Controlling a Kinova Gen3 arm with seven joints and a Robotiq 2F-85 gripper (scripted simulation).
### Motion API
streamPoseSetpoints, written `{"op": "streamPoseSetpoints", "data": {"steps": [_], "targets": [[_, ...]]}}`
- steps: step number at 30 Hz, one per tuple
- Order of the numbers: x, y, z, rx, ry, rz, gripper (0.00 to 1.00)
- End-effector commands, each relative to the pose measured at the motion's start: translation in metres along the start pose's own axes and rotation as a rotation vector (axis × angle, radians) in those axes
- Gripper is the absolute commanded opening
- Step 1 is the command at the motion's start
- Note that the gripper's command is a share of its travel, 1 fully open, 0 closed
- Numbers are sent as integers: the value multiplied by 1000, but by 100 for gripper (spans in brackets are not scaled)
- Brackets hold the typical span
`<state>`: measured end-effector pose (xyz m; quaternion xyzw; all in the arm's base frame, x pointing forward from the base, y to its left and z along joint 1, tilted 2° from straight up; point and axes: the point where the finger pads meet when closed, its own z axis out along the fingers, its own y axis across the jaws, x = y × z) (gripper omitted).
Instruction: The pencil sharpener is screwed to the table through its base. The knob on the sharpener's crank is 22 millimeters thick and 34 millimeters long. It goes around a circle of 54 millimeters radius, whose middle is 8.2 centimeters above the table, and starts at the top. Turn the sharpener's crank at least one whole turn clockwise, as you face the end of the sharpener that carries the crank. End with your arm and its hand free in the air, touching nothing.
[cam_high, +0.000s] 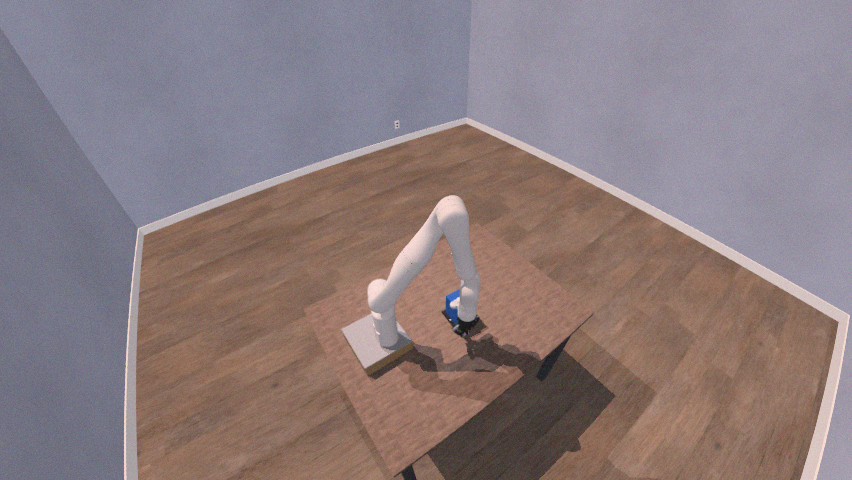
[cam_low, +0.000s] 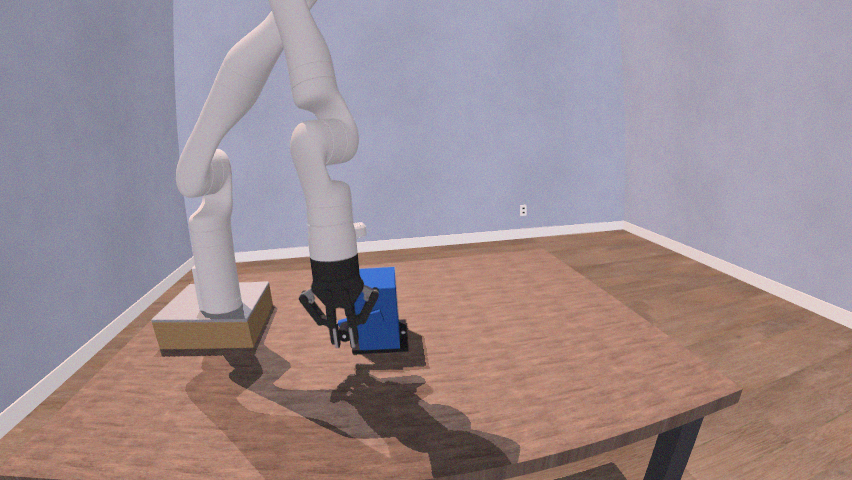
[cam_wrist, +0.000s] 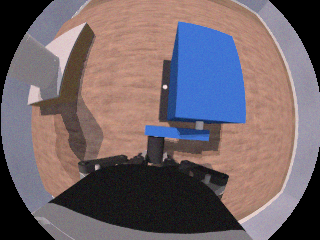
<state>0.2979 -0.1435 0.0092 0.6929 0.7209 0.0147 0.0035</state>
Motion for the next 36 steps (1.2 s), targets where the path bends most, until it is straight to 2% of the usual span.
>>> {"op": "streamPoseSetpoints", "data": {"steps": [1, 18, 36], "targets": [[0, 0, -2, -1, -1, 0, 0], [0, 0, -26, -1, -1, 0, 0], [0, 18, -55, -1, -1, 0, 0]]}}
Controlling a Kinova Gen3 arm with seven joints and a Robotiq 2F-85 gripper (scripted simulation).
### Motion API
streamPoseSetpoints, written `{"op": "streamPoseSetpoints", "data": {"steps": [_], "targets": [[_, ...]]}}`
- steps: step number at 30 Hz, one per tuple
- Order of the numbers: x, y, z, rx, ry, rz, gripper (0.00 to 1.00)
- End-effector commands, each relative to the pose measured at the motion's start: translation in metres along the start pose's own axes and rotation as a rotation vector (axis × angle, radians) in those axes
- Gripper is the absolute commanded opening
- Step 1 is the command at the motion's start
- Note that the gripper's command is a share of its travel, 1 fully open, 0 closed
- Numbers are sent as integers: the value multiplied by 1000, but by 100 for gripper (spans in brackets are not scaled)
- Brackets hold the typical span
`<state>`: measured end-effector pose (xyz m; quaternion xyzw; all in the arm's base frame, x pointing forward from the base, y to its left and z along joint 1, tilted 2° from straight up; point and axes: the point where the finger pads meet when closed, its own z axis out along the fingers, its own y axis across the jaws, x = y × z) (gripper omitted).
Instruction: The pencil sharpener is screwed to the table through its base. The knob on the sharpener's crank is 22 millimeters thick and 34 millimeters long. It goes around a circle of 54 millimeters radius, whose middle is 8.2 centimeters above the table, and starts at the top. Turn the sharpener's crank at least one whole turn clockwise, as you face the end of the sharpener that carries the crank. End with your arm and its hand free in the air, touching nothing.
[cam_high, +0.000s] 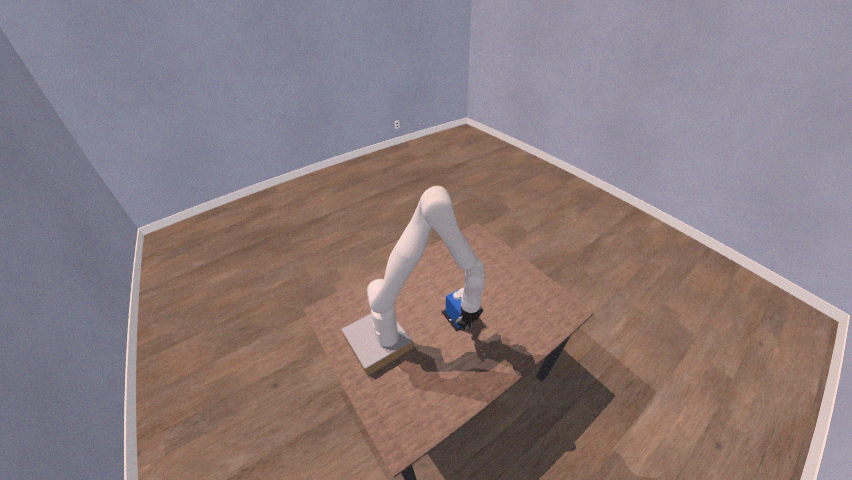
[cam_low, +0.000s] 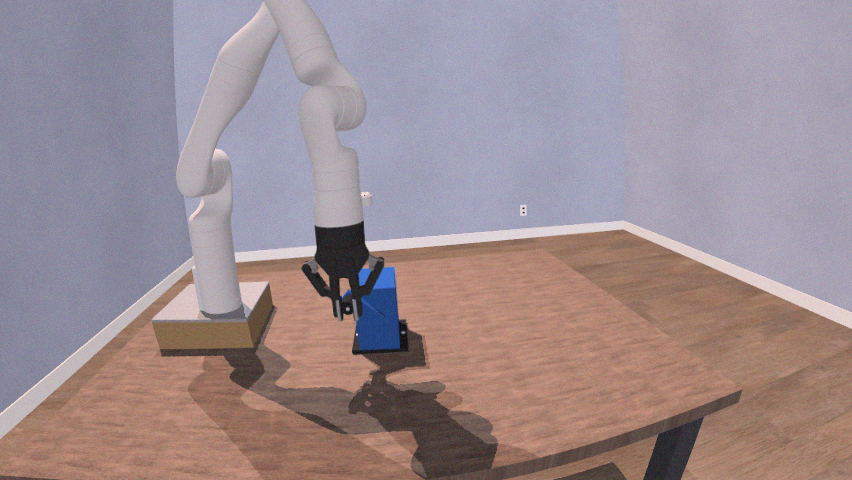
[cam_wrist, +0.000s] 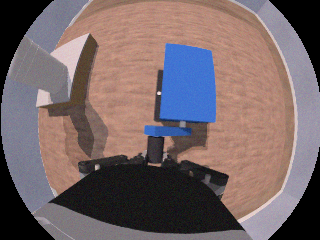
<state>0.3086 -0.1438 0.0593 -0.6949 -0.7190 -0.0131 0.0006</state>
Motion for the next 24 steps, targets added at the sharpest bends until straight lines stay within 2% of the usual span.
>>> {"op": "streamPoseSetpoints", "data": {"steps": [1, 24], "targets": [[0, 7, -6, -9, -4, -5, 0], [0, 22, -15, -9, -4, -5, 0]]}}
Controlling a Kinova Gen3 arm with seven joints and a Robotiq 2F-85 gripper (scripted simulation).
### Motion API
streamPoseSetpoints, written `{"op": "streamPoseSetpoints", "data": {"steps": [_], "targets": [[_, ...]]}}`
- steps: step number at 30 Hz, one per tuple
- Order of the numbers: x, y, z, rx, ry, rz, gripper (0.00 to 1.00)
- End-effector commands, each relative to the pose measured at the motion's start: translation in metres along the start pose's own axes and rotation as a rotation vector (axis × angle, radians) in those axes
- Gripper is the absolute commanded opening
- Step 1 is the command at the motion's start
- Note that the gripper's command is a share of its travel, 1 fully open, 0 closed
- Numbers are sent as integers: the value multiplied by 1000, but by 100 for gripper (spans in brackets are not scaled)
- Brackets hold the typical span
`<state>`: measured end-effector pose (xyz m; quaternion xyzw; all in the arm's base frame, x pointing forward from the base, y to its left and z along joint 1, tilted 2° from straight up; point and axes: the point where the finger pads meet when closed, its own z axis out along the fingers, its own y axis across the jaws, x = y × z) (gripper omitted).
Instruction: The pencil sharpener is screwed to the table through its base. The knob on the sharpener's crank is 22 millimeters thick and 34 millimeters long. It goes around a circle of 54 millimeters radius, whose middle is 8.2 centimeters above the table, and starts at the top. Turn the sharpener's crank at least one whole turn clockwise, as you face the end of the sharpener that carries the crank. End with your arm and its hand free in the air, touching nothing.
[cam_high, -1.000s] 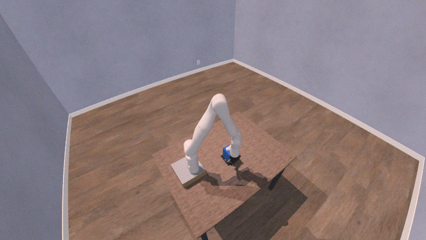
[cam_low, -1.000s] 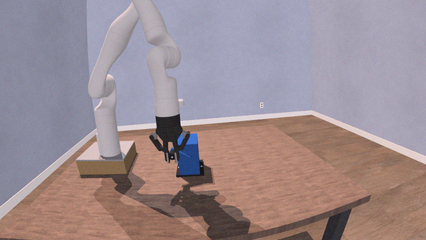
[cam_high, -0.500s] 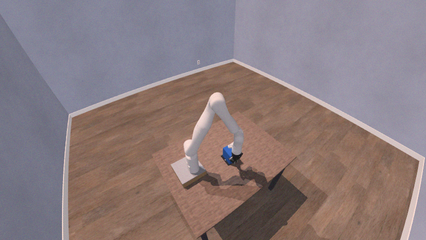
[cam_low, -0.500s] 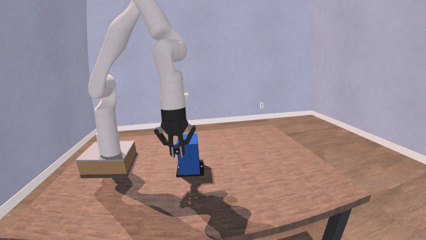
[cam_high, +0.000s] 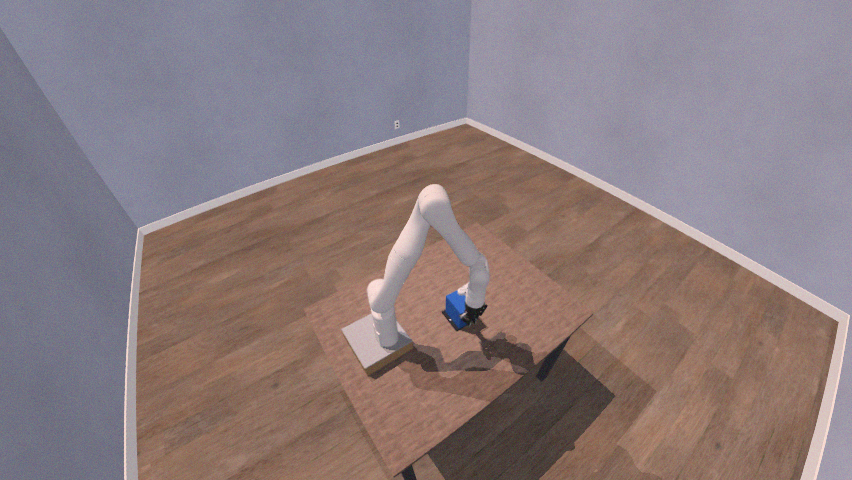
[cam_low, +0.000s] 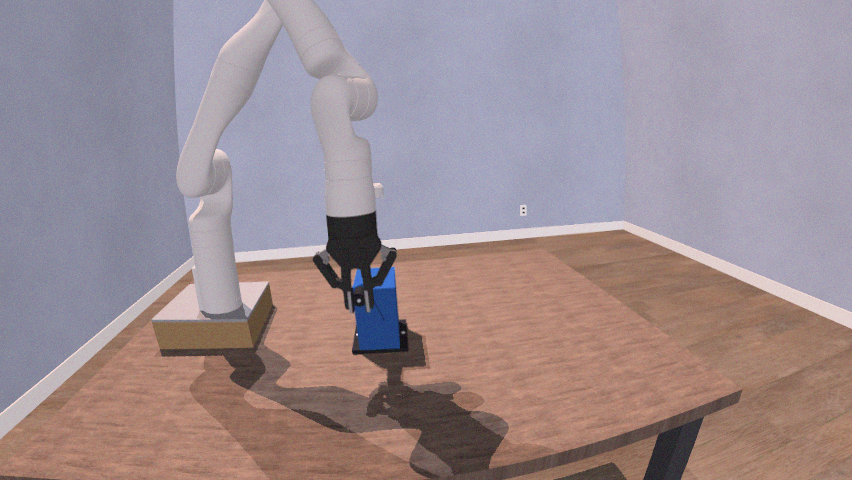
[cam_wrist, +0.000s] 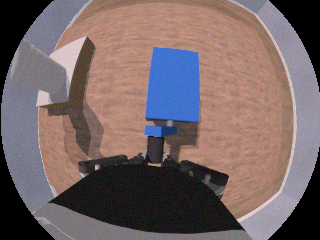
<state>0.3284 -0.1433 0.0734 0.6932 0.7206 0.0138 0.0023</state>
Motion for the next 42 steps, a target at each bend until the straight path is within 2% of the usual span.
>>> {"op": "streamPoseSetpoints", "data": {"steps": [1, 36, 42], "targets": [[0, 2, -1, -4, -1, -1, 0], [0, 2, -1, -4, -1, -1, 0], [0, 12, -3, -4, -1, -1, 0]]}}
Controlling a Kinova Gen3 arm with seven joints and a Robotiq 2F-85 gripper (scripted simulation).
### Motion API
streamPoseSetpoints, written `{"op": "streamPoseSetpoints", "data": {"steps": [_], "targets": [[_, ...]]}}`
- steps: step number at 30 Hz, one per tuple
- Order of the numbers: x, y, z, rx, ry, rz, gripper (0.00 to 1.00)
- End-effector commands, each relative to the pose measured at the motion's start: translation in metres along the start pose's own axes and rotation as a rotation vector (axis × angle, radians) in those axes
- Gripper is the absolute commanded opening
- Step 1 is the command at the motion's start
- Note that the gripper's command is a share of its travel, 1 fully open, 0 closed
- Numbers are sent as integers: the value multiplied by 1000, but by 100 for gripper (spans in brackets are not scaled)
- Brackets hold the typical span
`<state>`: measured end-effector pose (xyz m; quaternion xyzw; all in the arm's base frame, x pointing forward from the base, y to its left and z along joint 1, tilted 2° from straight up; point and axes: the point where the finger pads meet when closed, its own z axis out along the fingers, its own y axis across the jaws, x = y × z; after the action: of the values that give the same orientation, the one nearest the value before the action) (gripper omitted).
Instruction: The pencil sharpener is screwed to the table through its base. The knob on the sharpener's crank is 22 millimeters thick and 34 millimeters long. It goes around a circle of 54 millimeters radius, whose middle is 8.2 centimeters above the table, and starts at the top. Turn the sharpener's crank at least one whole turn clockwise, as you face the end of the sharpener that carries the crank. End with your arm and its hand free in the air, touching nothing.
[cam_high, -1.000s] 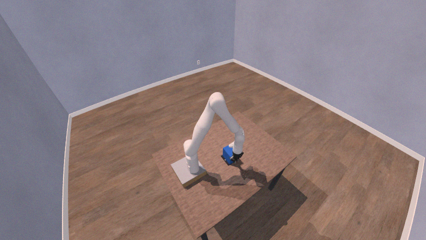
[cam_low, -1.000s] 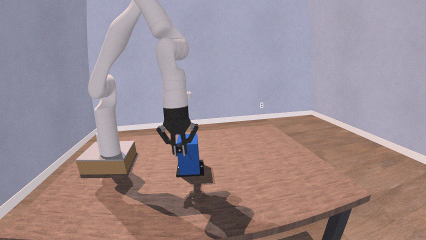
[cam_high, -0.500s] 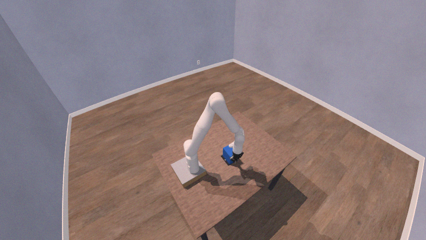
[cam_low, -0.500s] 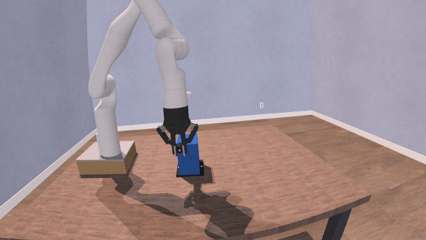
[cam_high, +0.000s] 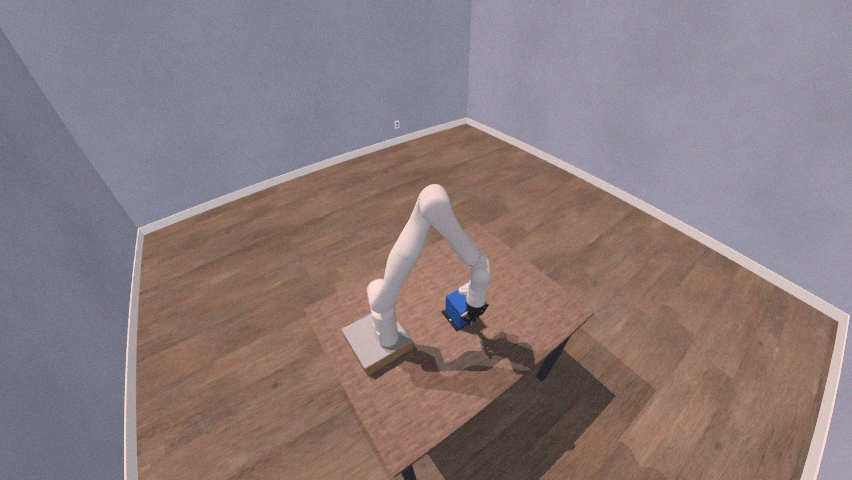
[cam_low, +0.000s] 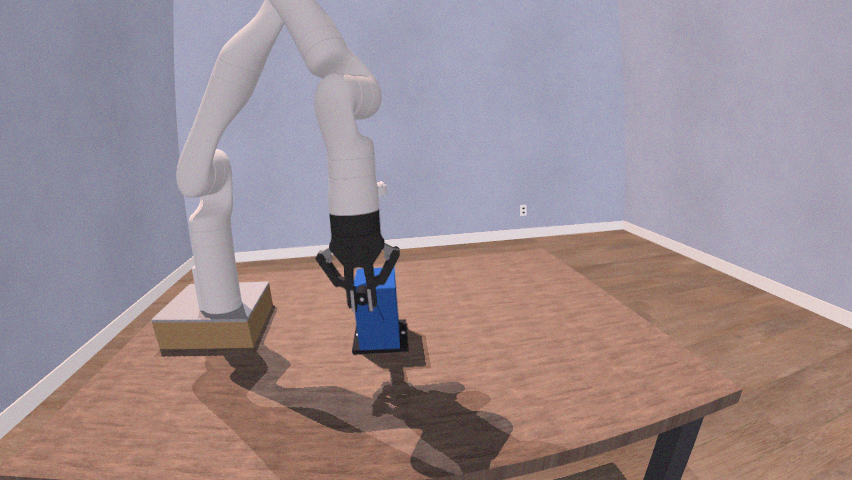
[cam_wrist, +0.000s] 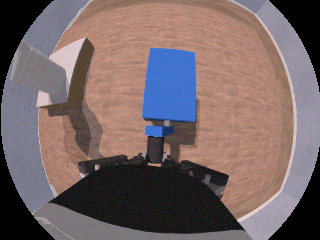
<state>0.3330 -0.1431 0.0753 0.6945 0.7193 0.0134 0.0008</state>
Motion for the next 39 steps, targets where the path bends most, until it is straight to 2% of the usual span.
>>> {"op": "streamPoseSetpoints", "data": {"steps": [1, 7, 39], "targets": [[0, 9, -2, -7, -3, -4, 0], [0, 17, -2, -7, -3, -4, 0], [0, 17, -2, -7, -3, -4, 0]]}}
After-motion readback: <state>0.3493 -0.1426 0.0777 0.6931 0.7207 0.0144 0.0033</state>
